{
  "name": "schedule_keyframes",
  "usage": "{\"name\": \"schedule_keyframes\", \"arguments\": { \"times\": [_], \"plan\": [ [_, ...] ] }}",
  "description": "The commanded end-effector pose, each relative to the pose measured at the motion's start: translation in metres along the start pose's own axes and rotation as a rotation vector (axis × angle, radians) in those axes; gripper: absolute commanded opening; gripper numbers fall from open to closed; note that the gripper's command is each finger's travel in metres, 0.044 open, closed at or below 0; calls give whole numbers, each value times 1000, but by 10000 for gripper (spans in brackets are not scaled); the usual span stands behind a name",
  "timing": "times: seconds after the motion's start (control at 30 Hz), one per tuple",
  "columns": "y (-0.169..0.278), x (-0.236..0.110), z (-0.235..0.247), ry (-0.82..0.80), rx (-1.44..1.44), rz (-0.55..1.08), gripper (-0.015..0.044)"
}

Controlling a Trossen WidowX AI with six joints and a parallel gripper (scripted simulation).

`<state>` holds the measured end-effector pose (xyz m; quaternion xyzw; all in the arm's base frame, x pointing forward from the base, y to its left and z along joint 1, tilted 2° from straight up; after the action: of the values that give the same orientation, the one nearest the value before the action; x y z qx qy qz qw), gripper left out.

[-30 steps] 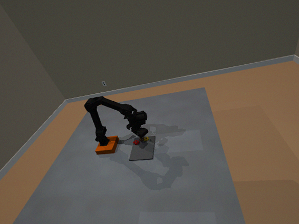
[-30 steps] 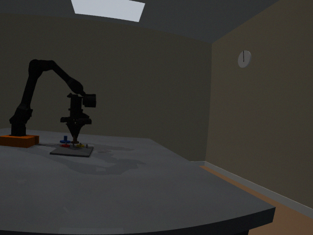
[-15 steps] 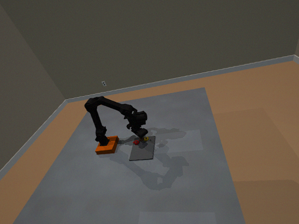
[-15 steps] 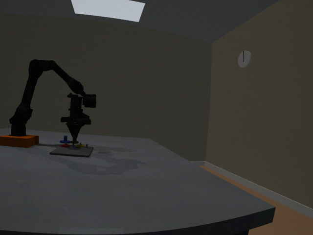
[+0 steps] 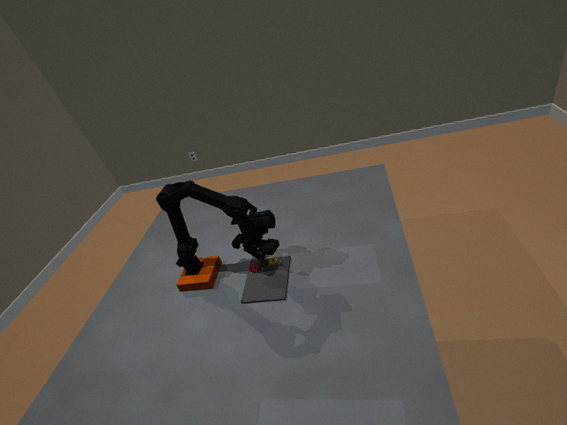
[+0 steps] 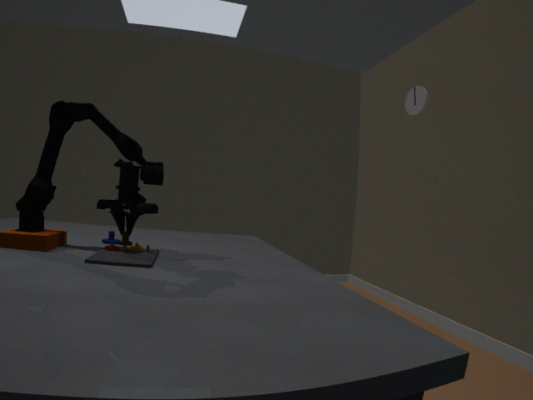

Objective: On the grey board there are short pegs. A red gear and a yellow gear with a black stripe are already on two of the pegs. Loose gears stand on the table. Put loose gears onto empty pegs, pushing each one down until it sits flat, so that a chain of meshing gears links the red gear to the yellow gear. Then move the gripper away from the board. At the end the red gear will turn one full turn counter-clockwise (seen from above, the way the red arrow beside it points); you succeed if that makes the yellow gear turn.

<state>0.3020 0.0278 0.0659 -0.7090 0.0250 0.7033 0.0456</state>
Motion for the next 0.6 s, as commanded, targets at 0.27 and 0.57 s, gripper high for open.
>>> {"name": "schedule_keyframes", "arguments": {
  "times": [0.27, 0.57],
  "plan": [
    [-1, 9, 0, -6, 108, 3, 0],
    [0, 8, 2, -5, 363, 4, 0]
  ]
}}
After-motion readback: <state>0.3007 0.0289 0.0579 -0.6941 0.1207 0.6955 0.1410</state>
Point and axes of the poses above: the point midway between the two fingers, 35 mm back from their tips, its own x axis out along the fingers, its own z axis across the jaws, y = z × x, the point moved 2 cm from there along -x, back along the fingers, and after that the axes turned 11 degrees about -x, right-handed, at the moved point
